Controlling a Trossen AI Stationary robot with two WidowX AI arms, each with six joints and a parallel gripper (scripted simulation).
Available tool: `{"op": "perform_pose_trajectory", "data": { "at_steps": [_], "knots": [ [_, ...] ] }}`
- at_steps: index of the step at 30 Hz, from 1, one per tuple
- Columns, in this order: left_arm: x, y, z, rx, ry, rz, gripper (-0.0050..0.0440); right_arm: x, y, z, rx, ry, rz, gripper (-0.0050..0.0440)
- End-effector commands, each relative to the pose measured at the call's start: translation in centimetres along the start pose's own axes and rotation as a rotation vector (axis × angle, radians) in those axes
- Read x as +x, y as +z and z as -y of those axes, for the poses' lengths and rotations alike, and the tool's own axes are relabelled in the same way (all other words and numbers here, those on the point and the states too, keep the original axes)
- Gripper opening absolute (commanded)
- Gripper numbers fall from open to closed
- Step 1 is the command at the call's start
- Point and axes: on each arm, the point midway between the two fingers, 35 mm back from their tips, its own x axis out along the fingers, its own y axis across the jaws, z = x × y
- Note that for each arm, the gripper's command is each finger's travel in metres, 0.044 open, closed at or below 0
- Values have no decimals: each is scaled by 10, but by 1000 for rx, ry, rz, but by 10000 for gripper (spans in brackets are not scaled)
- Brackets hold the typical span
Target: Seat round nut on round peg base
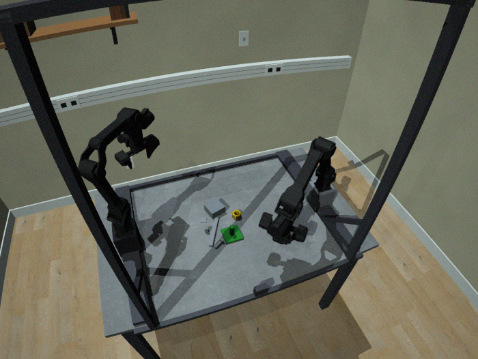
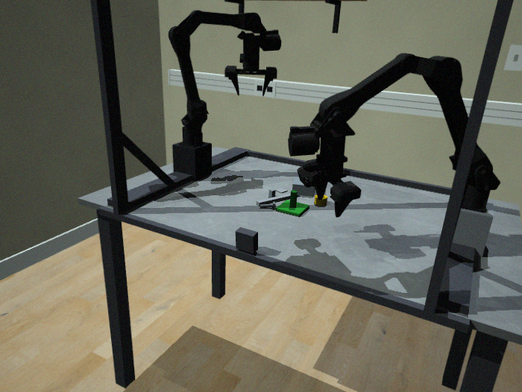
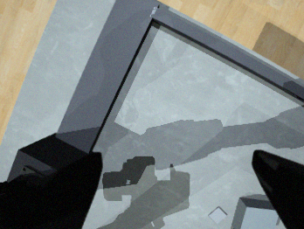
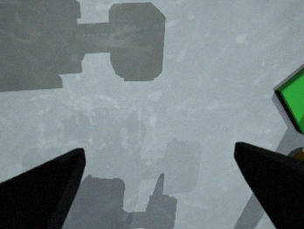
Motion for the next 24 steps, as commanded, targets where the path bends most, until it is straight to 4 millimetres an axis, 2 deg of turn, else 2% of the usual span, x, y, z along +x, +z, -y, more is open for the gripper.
{"op": "perform_pose_trajectory", "data": {
  "at_steps": [1, 18, 20, 24],
  "knots": [
    [-4, 1, 1, -2, -15, 6, 440, -9, 3, 2, 4, -7, 26, 440],
    [-4, 1, 1, -2, -15, 6, 440, -9, 3, 2, 4, -7, 26, 440],
    [-4, 0, 3, 5, -21, 1, 392, -13, 2, 3, 8, -8, 35, 440],
    [-5, -8, 31, 92, -105, -49, 300, -26, -9, 14, 59, 1, 61, 440]
  ]
}}
